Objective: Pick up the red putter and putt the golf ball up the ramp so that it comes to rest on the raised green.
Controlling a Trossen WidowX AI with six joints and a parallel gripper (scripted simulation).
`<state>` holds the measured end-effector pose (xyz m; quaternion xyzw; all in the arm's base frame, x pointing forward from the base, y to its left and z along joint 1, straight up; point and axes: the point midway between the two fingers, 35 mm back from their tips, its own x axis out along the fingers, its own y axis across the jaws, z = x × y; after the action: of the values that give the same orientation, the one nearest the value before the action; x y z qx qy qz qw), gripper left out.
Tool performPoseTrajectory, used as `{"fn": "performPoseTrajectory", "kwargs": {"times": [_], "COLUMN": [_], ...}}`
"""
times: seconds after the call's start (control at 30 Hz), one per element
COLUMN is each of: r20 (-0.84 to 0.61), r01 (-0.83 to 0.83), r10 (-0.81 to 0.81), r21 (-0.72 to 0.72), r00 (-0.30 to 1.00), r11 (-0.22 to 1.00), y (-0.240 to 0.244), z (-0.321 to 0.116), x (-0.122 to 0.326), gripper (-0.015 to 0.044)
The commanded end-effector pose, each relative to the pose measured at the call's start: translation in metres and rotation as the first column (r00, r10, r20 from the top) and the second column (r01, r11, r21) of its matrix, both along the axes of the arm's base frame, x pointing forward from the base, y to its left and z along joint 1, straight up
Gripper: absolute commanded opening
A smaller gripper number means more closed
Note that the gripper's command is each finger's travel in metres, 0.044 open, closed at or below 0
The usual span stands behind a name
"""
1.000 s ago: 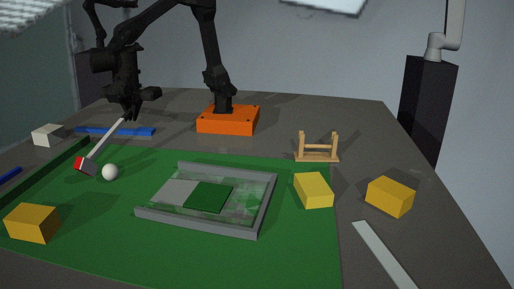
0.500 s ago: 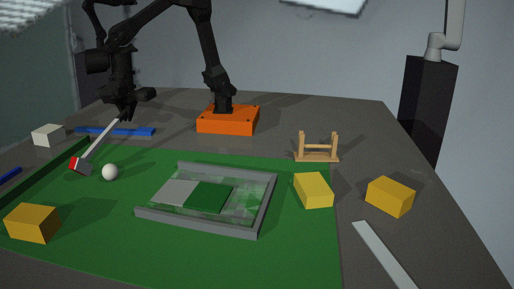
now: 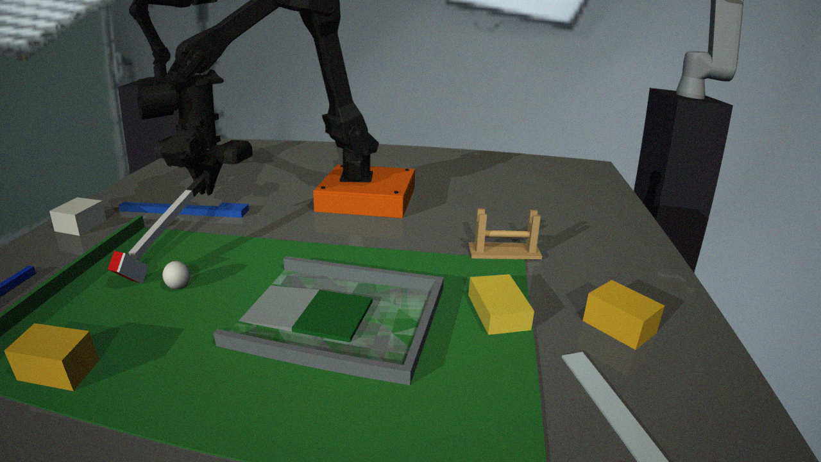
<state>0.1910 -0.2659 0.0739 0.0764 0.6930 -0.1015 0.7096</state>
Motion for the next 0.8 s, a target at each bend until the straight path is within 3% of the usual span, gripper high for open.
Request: {"fn": "performPoseTrajectory", "kwargs": {"times": [0.0, 0.2, 0.43, 0.77], "r20": [0.005, 0.008, 0.008, 0.009], "r01": [-0.021, -0.022, -0.022, -0.022], "r10": [0.021, 0.022, 0.022, 0.022], "r21": [0.008, 0.013, 0.013, 0.013], "r00": [1.0, 1.0, 1.0, 1.0], "r11": [1.0, 1.0, 1.0, 1.0], "y": [0.046, 0.116, 0.117, 0.119], "z": [0.001, -0.003, 0.005, 0.054], "x": [0.017, 0.025, 0.026, 0.024], "gripper": [0.0, 0.0, 0.0, 0.0]}}
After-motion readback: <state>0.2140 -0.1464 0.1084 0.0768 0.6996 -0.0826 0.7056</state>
